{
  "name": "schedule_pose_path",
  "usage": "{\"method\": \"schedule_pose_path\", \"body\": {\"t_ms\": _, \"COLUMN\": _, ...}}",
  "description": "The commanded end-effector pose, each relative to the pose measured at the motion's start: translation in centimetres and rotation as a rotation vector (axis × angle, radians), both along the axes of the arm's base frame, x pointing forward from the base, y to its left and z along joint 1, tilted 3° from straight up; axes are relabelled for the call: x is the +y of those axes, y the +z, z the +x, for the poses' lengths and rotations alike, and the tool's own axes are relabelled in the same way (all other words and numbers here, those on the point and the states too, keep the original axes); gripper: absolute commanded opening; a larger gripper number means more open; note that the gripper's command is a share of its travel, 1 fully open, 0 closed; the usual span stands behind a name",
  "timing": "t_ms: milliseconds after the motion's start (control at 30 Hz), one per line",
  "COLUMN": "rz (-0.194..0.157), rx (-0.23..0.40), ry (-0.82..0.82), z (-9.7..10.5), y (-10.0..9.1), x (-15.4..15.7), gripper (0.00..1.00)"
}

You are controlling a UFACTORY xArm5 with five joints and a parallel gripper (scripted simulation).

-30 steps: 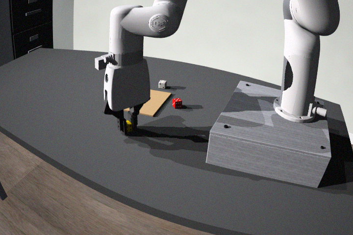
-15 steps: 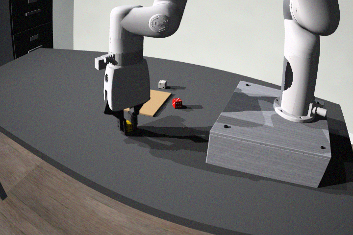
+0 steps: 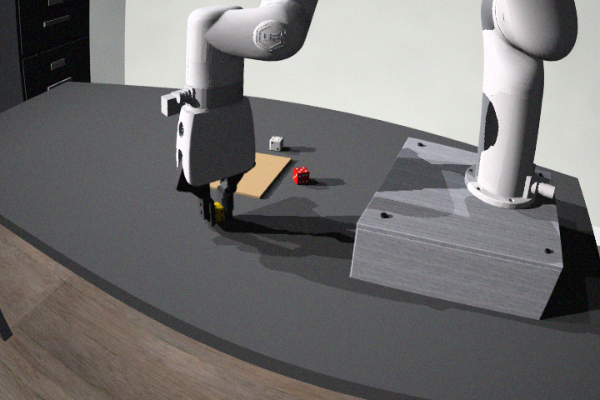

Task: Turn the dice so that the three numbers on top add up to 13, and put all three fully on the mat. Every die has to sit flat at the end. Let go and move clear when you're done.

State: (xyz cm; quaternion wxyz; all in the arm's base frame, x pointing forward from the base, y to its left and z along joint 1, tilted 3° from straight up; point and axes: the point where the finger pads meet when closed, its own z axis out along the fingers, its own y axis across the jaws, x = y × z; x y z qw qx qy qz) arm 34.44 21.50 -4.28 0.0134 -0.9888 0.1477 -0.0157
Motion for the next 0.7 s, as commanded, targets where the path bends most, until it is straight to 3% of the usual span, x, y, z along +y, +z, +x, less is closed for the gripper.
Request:
{"method": "schedule_pose_path", "body": {"t_ms": 0, "rz": 0.002, "rx": -0.002, "ry": 0.000, "z": 0.1, "y": 1.1, "x": 0.0, "gripper": 0.15}}
{"method": "schedule_pose_path", "body": {"t_ms": 367, "rz": 0.002, "rx": -0.002, "ry": 0.000, "z": -0.2, "y": 8.5, "x": -0.1, "gripper": 0.15}}
{"method": "schedule_pose_path", "body": {"t_ms": 667, "rz": 0.002, "rx": -0.002, "ry": 0.000, "z": -0.3, "y": 9.6, "x": -0.2, "gripper": 0.15}}
